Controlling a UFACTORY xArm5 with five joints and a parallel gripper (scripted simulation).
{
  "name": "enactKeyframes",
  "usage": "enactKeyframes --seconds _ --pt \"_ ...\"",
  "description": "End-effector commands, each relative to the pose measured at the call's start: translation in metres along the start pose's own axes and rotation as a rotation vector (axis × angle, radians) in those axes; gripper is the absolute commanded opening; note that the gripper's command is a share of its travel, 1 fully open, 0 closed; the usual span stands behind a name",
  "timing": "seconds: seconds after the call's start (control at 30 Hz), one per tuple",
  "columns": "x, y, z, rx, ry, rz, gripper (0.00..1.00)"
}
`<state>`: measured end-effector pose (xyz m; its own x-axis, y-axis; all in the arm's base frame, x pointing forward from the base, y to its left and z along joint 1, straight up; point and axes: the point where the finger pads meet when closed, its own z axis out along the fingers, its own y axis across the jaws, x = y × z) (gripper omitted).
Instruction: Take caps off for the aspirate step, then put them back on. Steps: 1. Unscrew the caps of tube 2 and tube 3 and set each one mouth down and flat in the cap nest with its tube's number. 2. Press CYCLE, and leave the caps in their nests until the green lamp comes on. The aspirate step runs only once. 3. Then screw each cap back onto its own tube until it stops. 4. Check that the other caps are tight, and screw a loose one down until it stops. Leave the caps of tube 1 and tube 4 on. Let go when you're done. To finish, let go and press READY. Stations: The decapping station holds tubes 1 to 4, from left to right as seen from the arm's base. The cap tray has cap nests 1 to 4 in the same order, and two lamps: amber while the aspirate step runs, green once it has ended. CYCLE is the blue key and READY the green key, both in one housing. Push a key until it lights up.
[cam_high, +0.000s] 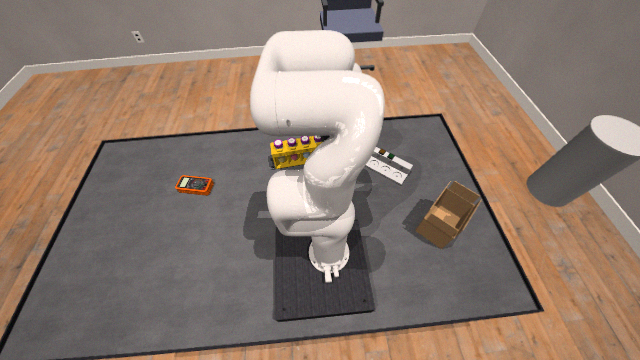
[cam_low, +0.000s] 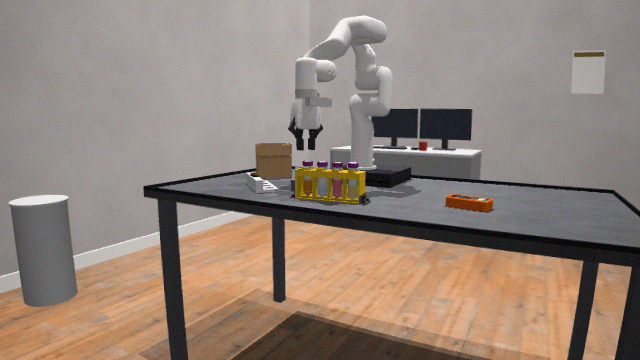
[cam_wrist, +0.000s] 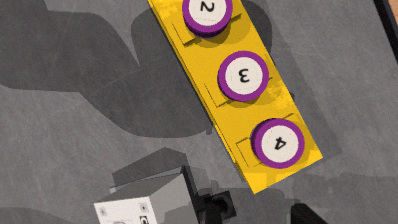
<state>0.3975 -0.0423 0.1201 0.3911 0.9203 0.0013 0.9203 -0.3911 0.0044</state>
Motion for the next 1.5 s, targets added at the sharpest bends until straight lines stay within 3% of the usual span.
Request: enactKeyframes --seconds 0.0,0.33,0.4,0.5,0.67,1.13,1.47 --pt "0.029 -0.004 -0.002 -0.001 0.008 0.279 0.46" --pt "0.111 -0.019 -0.002 -0.001 0.009 0.289 0.46" --pt "0.111 -0.019 -0.002 -0.001 0.009 0.289 0.46" --pt "0.135 -0.024 -0.002 -0.001 0.009 0.289 0.46" --pt "0.136 -0.024 -0.002 -0.001 0.009 0.289 0.46" --pt "0.136 -0.024 0.033 -0.001 0.009 0.289 0.46" --pt "0.136 -0.024 0.036 -0.001 0.009 0.289 0.46"
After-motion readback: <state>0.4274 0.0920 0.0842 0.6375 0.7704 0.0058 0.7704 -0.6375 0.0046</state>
